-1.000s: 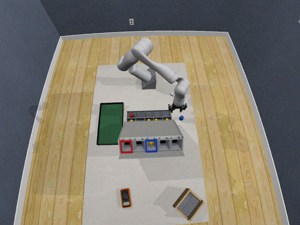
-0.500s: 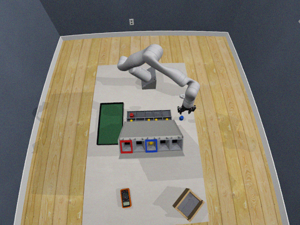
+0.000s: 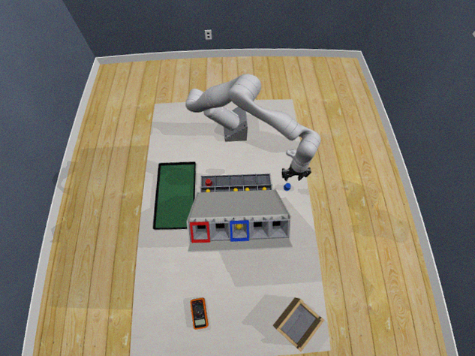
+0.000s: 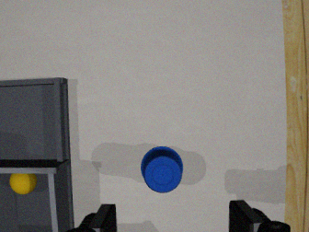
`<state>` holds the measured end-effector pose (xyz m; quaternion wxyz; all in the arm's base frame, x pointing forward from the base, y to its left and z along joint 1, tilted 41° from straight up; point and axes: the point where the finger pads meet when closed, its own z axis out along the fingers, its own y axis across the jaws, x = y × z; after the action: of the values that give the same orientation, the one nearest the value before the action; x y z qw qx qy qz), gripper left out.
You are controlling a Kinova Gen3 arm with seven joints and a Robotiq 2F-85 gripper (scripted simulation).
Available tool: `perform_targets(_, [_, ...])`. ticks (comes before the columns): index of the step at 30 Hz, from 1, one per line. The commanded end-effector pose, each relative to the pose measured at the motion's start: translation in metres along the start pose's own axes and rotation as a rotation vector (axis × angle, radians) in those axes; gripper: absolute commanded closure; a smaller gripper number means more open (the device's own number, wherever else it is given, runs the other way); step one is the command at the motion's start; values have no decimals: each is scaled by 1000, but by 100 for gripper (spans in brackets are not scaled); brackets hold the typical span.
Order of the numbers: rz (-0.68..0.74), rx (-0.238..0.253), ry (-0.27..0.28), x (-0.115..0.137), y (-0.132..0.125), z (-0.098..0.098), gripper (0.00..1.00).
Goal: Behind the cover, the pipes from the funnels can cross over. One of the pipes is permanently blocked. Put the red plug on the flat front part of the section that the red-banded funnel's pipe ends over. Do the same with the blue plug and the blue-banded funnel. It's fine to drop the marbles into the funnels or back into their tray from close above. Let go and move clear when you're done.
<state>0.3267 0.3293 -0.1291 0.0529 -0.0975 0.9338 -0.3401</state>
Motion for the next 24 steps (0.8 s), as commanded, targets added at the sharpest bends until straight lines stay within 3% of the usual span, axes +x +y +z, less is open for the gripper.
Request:
perform_targets(1, [-1,4,10,2,0,1,30])
perform_targets(6, [-1,4,10,2,0,1,30])
perform_targets(7, [-279,-2,2,0,1,0,30])
perform_targets(9, [-298,-2,3,0,1,0,30])
perform_targets(14, [-500,-3,3,0,1,0,30])
perform_targets(23, [-500,-3,3,0,1,0,30])
perform_targets(24, [-771,-6,2,3,5,0,30])
